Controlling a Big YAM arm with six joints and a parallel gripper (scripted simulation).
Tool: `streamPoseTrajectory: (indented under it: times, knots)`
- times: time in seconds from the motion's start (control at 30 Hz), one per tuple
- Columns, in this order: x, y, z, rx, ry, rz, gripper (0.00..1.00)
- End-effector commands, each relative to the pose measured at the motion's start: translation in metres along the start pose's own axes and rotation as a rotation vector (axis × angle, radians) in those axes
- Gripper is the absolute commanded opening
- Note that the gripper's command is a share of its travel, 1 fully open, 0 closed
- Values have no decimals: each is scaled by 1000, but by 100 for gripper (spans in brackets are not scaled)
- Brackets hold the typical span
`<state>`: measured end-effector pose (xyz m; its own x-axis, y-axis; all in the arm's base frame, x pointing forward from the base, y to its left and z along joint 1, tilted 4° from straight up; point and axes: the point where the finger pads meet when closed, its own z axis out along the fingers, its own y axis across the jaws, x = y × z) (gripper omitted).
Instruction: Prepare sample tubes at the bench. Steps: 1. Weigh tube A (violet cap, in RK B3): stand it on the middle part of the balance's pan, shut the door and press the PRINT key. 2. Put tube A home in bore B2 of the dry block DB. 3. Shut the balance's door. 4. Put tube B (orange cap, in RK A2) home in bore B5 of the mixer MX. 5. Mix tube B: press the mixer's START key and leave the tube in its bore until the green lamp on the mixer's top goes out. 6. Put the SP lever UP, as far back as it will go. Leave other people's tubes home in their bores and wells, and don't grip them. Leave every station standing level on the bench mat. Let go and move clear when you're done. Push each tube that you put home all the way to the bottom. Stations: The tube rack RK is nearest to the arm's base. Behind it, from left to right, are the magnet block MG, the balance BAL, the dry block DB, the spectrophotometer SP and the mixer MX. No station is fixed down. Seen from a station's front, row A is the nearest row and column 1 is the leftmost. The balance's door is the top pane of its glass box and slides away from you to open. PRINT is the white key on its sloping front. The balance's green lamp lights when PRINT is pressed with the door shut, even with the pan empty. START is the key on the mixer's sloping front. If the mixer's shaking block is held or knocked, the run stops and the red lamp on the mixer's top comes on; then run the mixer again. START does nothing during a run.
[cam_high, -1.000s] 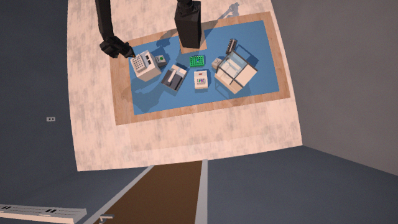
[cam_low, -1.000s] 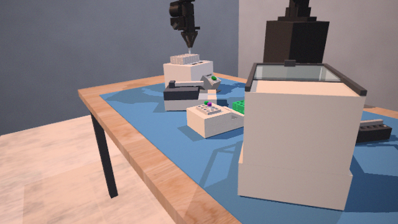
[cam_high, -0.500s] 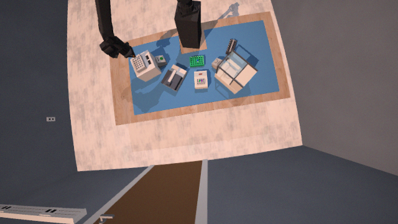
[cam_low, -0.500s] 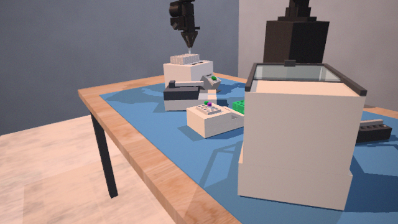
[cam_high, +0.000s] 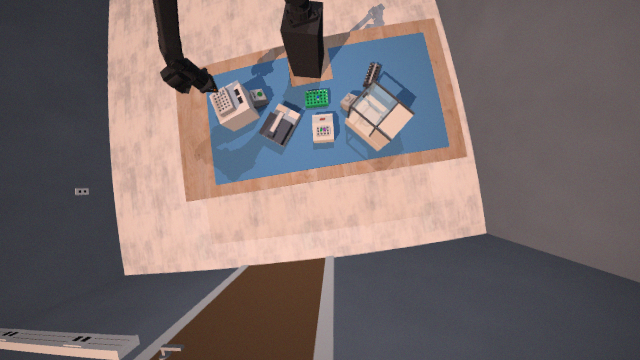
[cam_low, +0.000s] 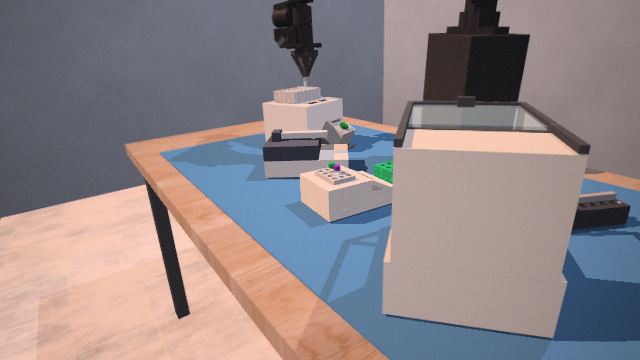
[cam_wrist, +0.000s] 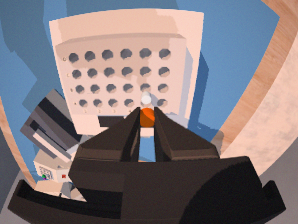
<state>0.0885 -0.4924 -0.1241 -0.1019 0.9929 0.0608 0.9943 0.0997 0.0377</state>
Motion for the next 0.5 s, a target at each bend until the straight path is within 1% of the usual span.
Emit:
streamPoseTrajectory:
  times: [0.0,0.3,0.47]
  knots:
    - [-23,9,-4,-1,-33,-2,9]
    - [-23,9,-4,-1,-28,-1,9]
    - [-24,9,-7,-1,-34,-2,9]
